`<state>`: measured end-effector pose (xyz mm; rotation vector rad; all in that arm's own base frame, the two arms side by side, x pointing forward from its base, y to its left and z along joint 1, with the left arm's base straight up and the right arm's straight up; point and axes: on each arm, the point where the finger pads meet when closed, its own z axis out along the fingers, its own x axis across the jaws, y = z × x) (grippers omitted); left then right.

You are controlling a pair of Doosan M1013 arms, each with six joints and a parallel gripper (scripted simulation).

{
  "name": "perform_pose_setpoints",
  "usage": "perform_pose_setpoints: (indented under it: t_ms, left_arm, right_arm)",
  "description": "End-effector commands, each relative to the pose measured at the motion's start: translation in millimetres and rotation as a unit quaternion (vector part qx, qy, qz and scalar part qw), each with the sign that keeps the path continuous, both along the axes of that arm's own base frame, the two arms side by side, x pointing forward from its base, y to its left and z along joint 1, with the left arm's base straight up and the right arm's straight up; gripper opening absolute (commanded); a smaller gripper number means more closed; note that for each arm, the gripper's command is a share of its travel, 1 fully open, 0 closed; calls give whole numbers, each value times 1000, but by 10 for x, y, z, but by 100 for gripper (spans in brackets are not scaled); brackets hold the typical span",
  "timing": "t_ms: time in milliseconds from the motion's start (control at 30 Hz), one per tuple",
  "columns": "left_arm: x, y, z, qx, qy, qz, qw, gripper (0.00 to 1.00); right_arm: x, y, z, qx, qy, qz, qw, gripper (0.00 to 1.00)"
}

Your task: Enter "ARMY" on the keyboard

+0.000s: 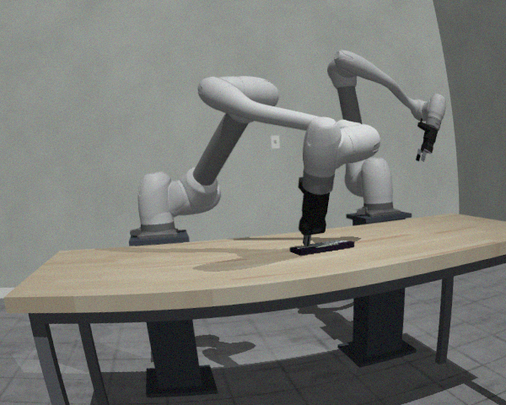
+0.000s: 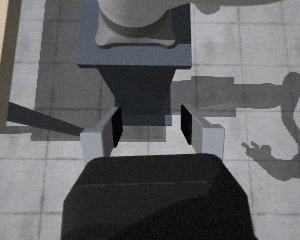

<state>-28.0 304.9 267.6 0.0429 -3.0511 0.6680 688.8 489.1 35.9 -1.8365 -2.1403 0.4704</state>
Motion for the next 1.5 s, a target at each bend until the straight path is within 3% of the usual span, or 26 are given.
perform_pose_setpoints:
  t_ms: [0,300,600,1167,1467]
  left_arm:
    - [5,-29,13,-2,-1,3,1000,100]
    - [5,-29,13,-2,-1,3,1000,100]
    - [5,-29,13,-2,-1,3,1000,100]
    - [5,-29,13,-2,-1,3,1000,100]
    - [5,-29,13,-2,-1,3,1000,100]
  right_arm:
    - [-11,-37,-42,-1,0,5,1000,0]
    - [-4,-34,120,-1,0,6,1000,0]
    - [-3,11,129,-1,0,4,1000,0]
    - [-202,1117,119,0,3,2,1000,0]
    - [-212,1218,118,0,3,1,1000,0]
